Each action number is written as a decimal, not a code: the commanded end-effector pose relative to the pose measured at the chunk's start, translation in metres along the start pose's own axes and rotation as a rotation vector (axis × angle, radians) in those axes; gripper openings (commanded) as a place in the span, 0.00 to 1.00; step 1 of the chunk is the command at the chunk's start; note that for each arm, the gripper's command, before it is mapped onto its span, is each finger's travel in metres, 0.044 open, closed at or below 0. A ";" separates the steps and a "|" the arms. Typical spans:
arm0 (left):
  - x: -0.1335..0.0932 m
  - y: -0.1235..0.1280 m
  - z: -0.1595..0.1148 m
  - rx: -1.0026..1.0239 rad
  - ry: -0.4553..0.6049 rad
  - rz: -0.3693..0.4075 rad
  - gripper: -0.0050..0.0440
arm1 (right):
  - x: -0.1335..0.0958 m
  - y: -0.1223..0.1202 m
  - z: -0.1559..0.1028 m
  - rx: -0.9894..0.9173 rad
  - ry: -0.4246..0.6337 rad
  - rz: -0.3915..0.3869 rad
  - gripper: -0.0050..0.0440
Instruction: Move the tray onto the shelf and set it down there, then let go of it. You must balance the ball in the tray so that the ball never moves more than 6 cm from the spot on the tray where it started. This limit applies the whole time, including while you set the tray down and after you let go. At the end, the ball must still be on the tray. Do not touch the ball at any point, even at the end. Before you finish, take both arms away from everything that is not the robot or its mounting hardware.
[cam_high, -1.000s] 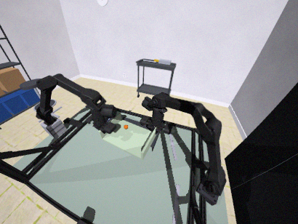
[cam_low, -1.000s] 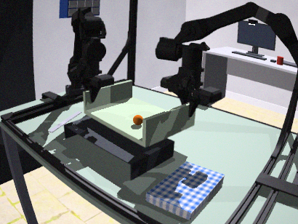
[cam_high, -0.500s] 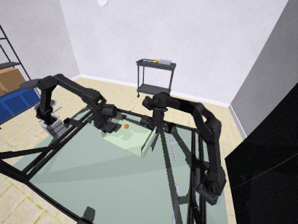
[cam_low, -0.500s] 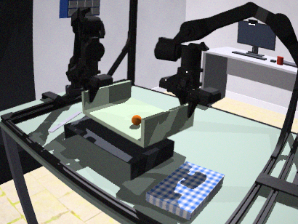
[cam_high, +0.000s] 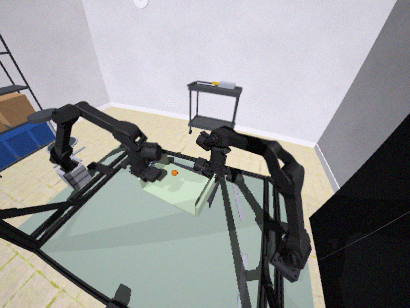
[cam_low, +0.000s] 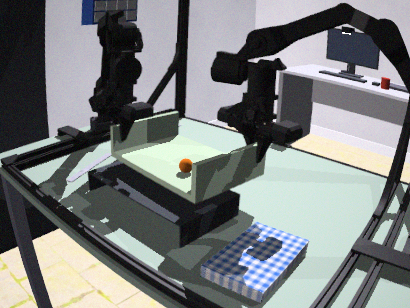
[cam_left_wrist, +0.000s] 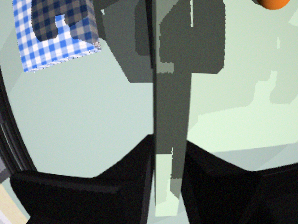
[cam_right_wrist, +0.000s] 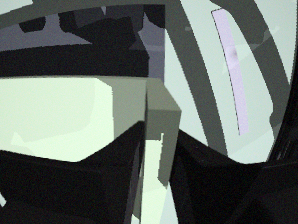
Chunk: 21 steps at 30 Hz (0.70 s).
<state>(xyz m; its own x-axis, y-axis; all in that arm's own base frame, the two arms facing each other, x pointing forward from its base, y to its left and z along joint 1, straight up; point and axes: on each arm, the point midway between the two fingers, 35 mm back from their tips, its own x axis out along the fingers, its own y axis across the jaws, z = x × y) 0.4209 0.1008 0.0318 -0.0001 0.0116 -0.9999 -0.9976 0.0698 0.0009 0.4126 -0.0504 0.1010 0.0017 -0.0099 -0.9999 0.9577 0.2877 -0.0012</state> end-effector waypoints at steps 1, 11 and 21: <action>-0.003 0.000 0.003 -0.002 0.020 -0.001 0.14 | -0.001 0.000 0.003 -0.002 0.019 0.001 0.14; -0.002 0.000 0.007 -0.002 -0.002 0.000 0.14 | -0.002 0.000 0.008 -0.002 -0.003 0.002 0.14; -0.003 0.000 0.010 -0.002 0.013 -0.001 0.14 | -0.001 0.000 0.011 -0.002 0.012 0.001 0.14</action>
<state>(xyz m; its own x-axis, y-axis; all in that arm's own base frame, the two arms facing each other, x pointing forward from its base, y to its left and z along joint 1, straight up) 0.4214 0.1069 0.0324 -0.0007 -0.0073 -1.0000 -0.9975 0.0700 0.0002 0.4143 -0.0562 0.0989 -0.0044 0.0080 -1.0000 0.9578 0.2876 -0.0019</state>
